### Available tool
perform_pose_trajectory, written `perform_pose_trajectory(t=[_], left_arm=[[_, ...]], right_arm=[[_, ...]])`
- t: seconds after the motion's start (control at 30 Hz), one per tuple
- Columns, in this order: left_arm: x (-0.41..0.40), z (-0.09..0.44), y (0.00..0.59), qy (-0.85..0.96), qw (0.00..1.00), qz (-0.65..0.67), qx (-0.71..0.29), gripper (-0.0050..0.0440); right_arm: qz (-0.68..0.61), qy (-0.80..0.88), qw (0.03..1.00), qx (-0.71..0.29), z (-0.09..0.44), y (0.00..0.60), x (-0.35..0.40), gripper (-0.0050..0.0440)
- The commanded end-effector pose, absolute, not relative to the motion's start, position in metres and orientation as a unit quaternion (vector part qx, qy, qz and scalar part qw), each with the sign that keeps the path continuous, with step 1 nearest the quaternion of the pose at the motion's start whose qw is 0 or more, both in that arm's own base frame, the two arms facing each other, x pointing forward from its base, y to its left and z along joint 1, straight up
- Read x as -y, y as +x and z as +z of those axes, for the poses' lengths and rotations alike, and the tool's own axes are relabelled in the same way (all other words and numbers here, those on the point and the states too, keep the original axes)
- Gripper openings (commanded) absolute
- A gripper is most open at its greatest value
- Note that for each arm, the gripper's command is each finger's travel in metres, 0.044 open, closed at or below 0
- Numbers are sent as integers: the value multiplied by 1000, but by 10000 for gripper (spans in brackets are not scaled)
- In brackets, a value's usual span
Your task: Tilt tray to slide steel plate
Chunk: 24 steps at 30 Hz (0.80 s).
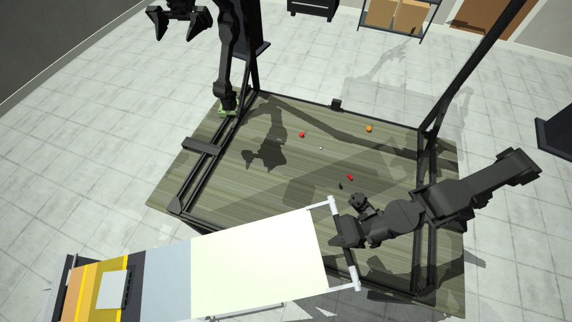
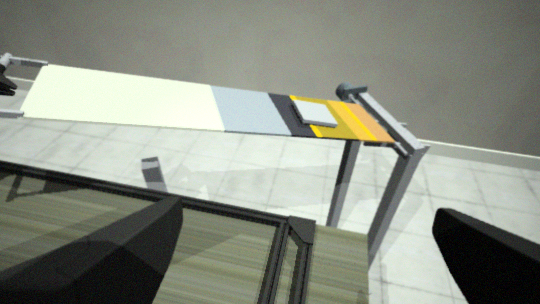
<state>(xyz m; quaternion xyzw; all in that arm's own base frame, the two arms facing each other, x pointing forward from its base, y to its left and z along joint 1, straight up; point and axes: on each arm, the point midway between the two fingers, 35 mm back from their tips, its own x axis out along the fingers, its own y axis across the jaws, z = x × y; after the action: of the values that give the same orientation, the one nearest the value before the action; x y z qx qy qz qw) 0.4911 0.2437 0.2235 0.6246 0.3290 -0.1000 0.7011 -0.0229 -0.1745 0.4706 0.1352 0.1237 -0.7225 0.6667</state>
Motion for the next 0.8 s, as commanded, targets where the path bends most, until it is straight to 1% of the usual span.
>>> perform_pose_trajectory(t=[0.0, 0.27, 0.33, 0.37, 0.77], left_arm=[[-246, 248, 496, 636, 703, -74, -308, 0], [-246, 252, 497, 639, 704, -68, -303, 0], [-245, 239, 493, 640, 704, -67, -302, 0], [-243, 216, 487, 636, 703, -74, -308, 0], [-240, 189, 480, 614, 696, -123, -351, 0]], right_arm=[[-722, 135, 667, -125, 471, -23, 174, 440], [-722, 135, 667, -125, 471, -23, 174, 440], [-722, 135, 667, -125, 471, -23, 174, 440], [-722, 135, 667, -125, 471, -23, 174, 440], [-722, 135, 667, -125, 471, -23, 174, 440]])
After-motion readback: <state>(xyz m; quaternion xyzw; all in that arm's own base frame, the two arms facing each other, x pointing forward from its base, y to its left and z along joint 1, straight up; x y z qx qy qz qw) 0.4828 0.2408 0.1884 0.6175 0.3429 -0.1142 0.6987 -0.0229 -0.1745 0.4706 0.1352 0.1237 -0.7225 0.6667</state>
